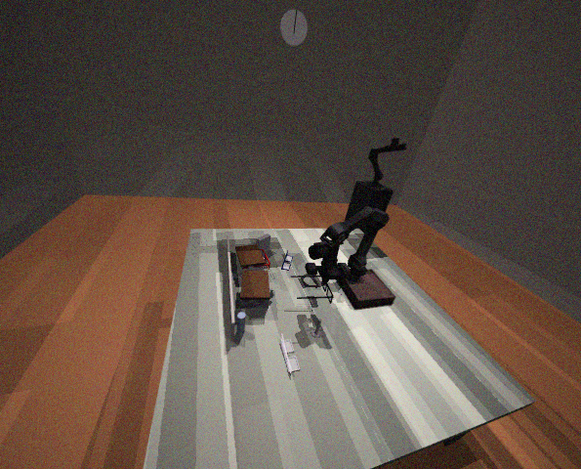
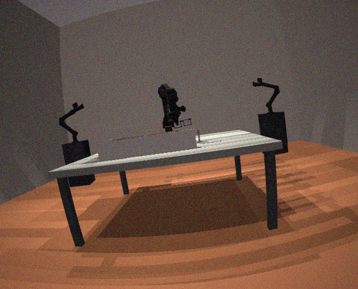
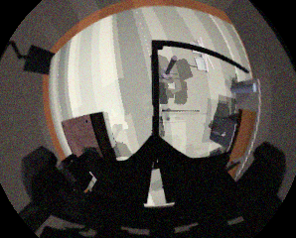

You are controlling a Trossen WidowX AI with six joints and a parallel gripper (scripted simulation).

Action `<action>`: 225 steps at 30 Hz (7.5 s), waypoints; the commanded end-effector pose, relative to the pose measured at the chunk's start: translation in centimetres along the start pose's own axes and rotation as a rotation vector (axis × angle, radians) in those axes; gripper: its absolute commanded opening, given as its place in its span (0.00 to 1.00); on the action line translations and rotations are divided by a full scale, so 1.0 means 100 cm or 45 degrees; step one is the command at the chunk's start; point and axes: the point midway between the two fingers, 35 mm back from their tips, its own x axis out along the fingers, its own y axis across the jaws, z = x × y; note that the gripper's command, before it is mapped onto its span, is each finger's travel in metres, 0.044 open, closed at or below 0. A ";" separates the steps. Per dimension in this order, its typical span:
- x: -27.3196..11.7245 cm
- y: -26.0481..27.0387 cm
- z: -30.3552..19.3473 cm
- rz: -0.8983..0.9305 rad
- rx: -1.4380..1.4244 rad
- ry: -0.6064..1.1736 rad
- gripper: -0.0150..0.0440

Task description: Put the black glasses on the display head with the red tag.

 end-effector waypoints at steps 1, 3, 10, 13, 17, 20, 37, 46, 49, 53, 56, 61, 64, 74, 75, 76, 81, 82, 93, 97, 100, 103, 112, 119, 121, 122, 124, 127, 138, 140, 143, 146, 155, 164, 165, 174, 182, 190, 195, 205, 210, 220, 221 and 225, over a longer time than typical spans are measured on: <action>-0.007 -0.002 -0.015 -0.013 -0.022 -0.041 0.25; -0.010 -0.003 -0.022 -0.018 -0.030 -0.055 0.25; -0.018 -0.005 -0.044 -0.046 -0.059 -0.102 0.25; -0.022 -0.005 -0.054 -0.061 -0.071 -0.121 0.25; -0.027 -0.004 -0.066 -0.085 -0.088 -0.144 0.25; -0.030 -0.003 -0.075 -0.105 -0.101 -0.160 0.25; -0.049 0.009 -0.122 -0.254 -0.176 -0.218 0.25; -0.058 0.019 -0.144 -0.349 -0.217 -0.220 0.25; -0.061 0.023 -0.151 -0.383 -0.230 -0.215 0.25; -0.064 0.029 -0.159 -0.428 -0.249 -0.205 0.25; -0.067 0.033 -0.165 -0.462 -0.262 -0.194 0.25; -0.072 0.040 -0.174 -0.519 -0.285 -0.169 0.25; -0.074 0.045 -0.179 -0.553 -0.299 -0.151 0.25; -0.082 0.061 -0.195 -0.660 -0.345 -0.068 0.25; -0.083 0.063 -0.196 -0.670 -0.349 -0.058 0.25; -0.084 0.065 -0.197 -0.680 -0.354 -0.048 0.25; -0.088 0.073 -0.204 -0.726 -0.376 0.008 0.25; -0.088 0.075 -0.205 -0.735 -0.380 0.020 0.25; -0.087 0.073 -0.206 -0.720 -0.371 0.007 0.25; -0.087 0.073 -0.206 -0.720 -0.371 0.007 0.25; -0.087 0.073 -0.206 -0.720 -0.371 0.007 0.25; -0.087 0.073 -0.206 -0.720 -0.371 0.007 0.25; -0.087 0.073 -0.206 -0.720 -0.371 0.007 0.25; -0.086 0.070 -0.205 -0.699 -0.361 -0.011 0.25; -0.084 0.067 -0.204 -0.677 -0.351 -0.029 0.25; -0.083 0.065 -0.203 -0.664 -0.345 -0.039 0.25; -0.081 0.062 -0.202 -0.638 -0.333 -0.057 0.25; -0.078 0.056 -0.200 -0.598 -0.315 -0.081 0.25; -0.067 0.035 -0.189 -0.449 -0.250 -0.136 0.25; -0.064 0.031 -0.187 -0.422 -0.238 -0.140 0.25; -0.061 0.025 -0.183 -0.383 -0.220 -0.144 0.25; -0.057 0.019 -0.178 -0.344 -0.203 -0.144 0.25; -0.046 0.001 -0.163 -0.236 -0.151 -0.123 0.25; -0.034 -0.016 -0.143 -0.147 -0.101 -0.075 0.25; -0.032 -0.018 -0.140 -0.138 -0.096 -0.068 0.25; -0.019 -0.032 -0.116 -0.075 -0.048 0.003 0.25; -0.006 -0.043 -0.092 -0.042 -0.008 0.077 0.25; 0.005 -0.049 -0.069 -0.033 0.023 0.142 0.25; 0.008 -0.048 -0.072 -0.033 0.023 0.154 0.25; 0.015 -0.049 -0.072 -0.027 0.023 0.143 0.25; 0.018 -0.050 -0.073 -0.027 0.023 0.131 0.25; 0.025 -0.050 -0.074 -0.027 0.023 0.127 0.25; 0.026 -0.050 -0.074 -0.027 0.023 0.127 0.25; 0.029 -0.050 -0.074 -0.027 0.023 0.127 0.25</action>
